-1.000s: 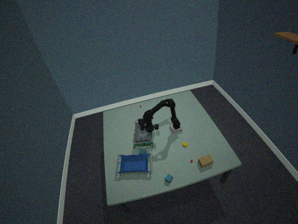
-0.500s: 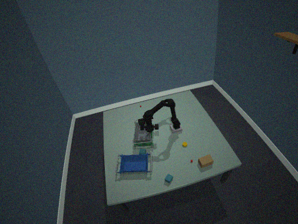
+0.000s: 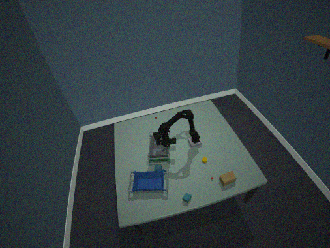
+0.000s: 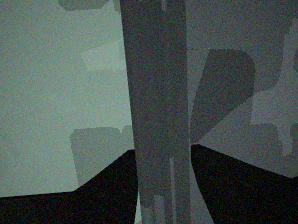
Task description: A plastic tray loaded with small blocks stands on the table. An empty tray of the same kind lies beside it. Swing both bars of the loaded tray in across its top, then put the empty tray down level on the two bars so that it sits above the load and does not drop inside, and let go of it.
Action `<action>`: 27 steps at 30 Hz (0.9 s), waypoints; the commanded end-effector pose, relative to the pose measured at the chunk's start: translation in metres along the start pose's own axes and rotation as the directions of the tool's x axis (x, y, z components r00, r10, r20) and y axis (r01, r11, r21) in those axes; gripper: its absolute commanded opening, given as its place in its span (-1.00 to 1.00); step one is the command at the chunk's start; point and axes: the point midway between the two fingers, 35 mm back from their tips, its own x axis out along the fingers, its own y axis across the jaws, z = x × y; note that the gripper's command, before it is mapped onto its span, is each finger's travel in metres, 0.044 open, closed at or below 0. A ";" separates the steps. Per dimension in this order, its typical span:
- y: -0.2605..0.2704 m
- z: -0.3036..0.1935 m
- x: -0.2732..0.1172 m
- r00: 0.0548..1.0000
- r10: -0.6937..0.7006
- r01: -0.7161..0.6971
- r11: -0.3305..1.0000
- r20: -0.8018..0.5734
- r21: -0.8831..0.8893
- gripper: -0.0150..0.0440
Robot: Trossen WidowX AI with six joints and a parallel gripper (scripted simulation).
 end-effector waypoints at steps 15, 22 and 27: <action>0.002 0.001 0.001 1.000 0.007 -0.007 1.000 0.005 0.003 0.85; 0.001 0.000 0.001 1.000 0.003 -0.003 1.000 -0.001 0.000 1.00; 0.000 0.000 -0.004 1.000 0.003 -0.003 1.000 -0.001 0.000 1.00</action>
